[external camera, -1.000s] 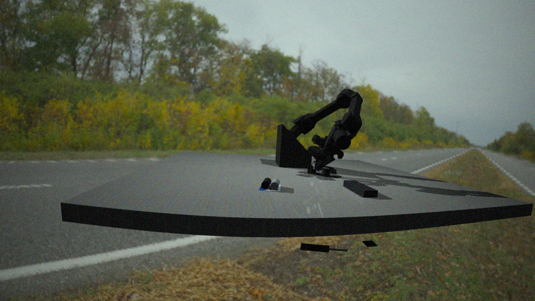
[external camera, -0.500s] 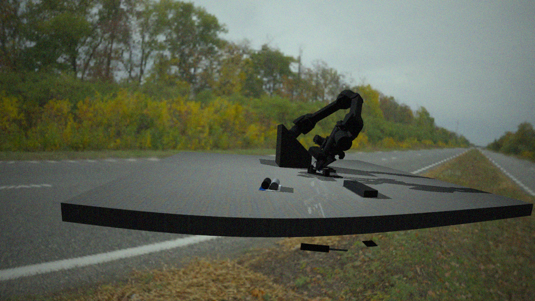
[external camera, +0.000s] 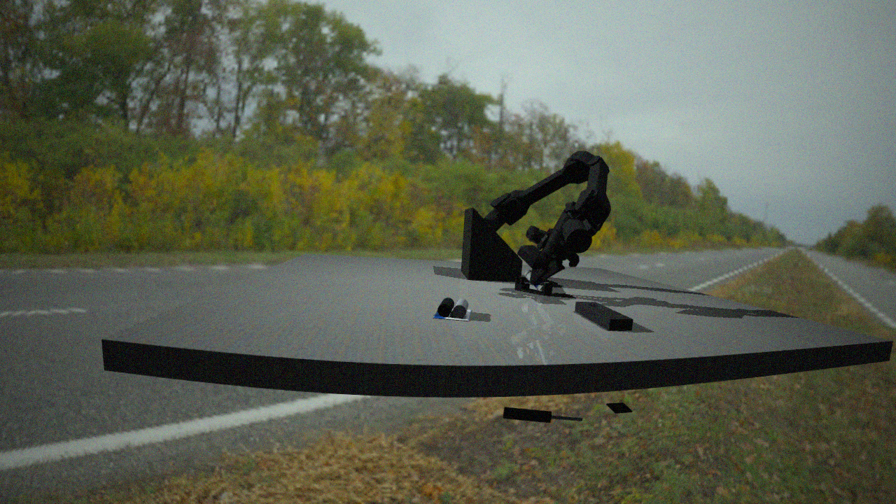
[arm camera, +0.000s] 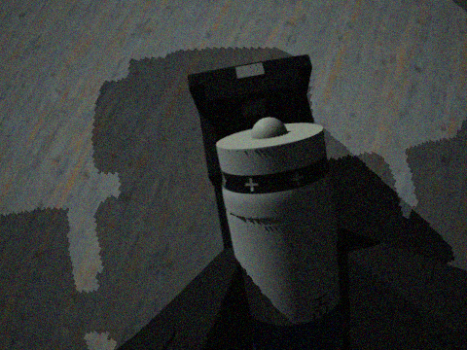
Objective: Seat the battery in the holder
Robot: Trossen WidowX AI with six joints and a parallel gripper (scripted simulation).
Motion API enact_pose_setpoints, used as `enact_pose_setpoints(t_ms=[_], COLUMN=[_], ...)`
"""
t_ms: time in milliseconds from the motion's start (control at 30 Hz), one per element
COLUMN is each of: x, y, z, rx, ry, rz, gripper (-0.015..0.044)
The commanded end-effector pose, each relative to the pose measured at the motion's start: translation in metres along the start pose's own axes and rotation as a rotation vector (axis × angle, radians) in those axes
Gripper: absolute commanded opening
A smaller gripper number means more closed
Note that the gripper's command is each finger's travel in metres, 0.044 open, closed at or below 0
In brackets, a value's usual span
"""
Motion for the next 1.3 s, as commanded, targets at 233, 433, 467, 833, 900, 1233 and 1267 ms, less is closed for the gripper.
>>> enact_pose_setpoints(t_ms=[233, 433, 467, 833, 900, 1233, 1267], x=[0.002, 0.004, 0.004, 0.005, 0.005, 0.006, 0.006], y=[0.002, 0.0, 0.0, -0.003, -0.004, -0.007, -0.008], z=[0.0, -0.002, -0.002, -0.005, -0.006, -0.009, -0.009], rx=[0.067, 0.099, 0.105, 0.163, 0.173, 0.225, 0.23], ry=[-0.008, -0.01, -0.01, -0.012, -0.012, -0.013, -0.013], rz=[0.002, 0.003, 0.003, -0.002, -0.003, -0.006, -0.006], gripper=[0.0072, 0.0072, 0.0072, 0.0072, 0.0072, 0.0072, 0.0072])
Point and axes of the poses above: the point midway between the two fingers, 35 mm back from their tips, its own z axis back along the fingers, its own x axis across the jaws, y = z × x, the point moved 5 cm from there along z, back along the fingers
